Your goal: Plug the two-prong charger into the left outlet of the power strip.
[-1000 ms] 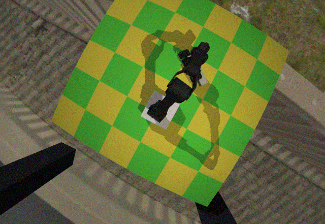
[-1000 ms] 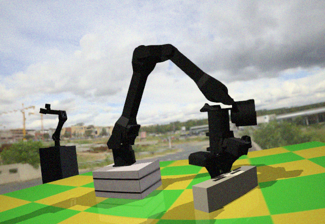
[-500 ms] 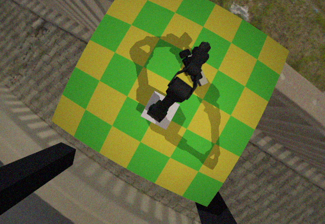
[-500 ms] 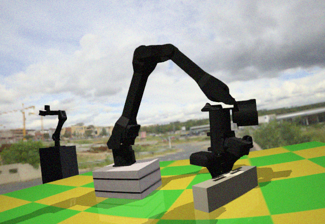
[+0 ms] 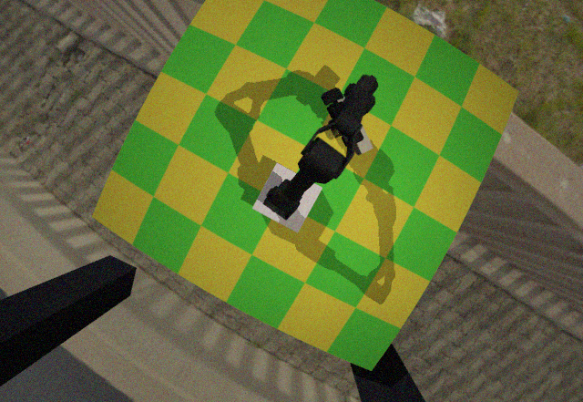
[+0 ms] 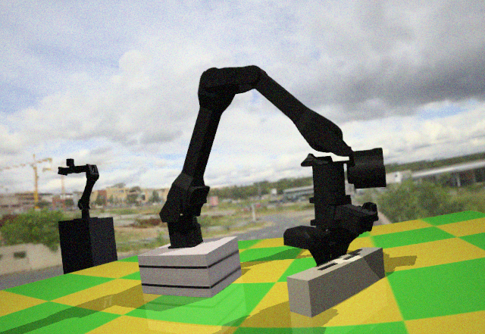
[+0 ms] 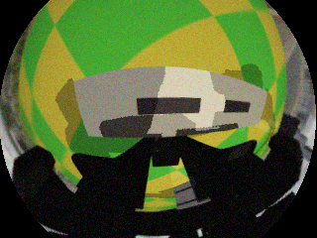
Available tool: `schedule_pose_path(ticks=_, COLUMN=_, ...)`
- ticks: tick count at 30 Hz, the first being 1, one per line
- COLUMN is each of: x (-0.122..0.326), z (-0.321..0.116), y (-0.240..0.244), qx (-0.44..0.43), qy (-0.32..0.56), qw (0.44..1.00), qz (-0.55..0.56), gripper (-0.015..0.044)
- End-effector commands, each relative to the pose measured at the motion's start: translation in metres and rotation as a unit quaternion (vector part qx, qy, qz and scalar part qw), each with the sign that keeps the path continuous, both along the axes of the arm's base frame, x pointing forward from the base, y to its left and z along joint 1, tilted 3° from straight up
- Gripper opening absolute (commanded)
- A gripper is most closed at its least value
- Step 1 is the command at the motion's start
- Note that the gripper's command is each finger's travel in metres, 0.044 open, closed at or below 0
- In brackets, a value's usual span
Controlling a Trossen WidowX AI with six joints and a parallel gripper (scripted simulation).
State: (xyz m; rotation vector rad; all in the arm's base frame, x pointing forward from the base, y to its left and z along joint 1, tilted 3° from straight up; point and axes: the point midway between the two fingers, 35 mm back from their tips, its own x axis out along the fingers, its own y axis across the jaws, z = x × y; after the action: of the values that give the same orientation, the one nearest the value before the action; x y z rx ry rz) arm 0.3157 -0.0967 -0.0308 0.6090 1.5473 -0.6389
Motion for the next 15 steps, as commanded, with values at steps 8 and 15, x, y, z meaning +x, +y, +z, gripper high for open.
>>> schedule_pose_path(ticks=8, x=0.0064, z=-0.0009, y=-0.0059, qx=-0.011, qy=-0.012, qw=1.000, qz=-0.002, gripper=0.0000)
schedule_pose_path(ticks=15, x=0.0057, z=-0.0010, y=-0.0053, qx=-0.011, qy=-0.012, qw=1.000, qz=-0.002, gripper=0.0000)
